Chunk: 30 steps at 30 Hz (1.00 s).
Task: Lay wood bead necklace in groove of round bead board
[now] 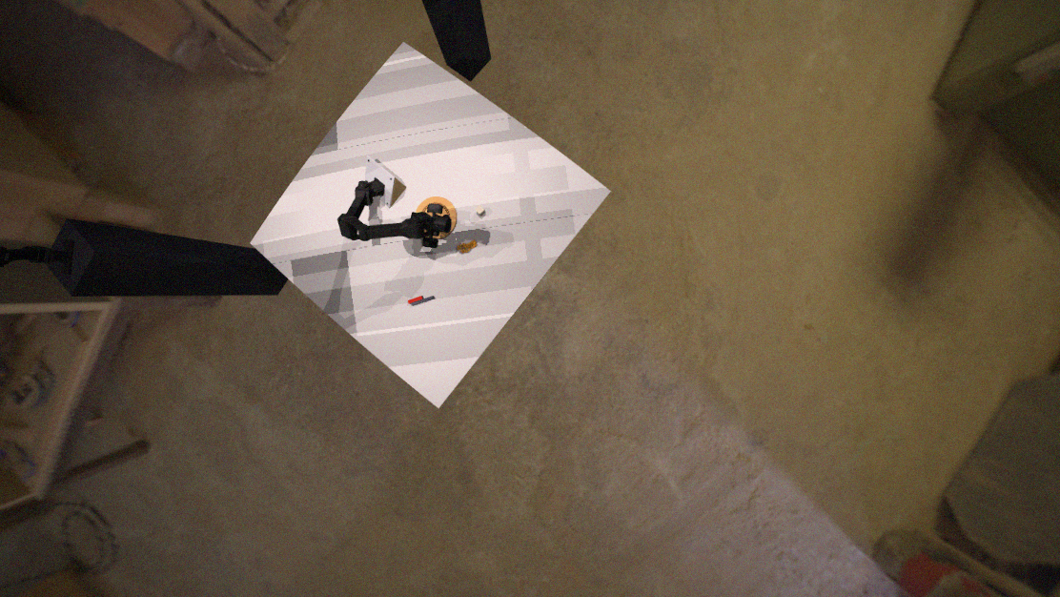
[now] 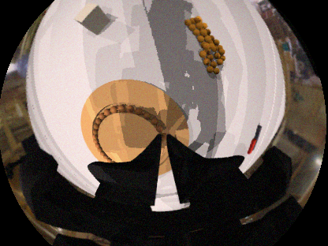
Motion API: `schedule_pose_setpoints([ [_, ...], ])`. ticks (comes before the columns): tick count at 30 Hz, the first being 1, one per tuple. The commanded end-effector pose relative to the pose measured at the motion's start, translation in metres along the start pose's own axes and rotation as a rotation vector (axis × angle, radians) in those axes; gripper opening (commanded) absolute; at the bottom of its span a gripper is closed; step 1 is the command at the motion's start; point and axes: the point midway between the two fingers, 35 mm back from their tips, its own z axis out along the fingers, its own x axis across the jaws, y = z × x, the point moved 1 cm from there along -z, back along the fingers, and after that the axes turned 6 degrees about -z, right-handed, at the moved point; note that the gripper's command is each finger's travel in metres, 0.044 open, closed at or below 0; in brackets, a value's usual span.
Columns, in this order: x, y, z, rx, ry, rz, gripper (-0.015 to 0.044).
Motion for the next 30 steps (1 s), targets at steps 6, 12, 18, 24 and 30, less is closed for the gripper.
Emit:
schedule_pose_setpoints([
  [6,-0.001,0.001,0.003,-0.004,0.003,0.002,0.0000],
  [12,-0.002,0.002,0.005,-0.007,0.002,0.005,0.0026],
  [18,-0.002,0.002,0.005,-0.007,0.002,0.005,0.0184],
  [24,-0.002,0.002,0.004,-0.006,0.002,0.005,0.0341],
  [30,-0.002,0.001,-0.001,-0.003,0.003,0.002,0.0440],
])
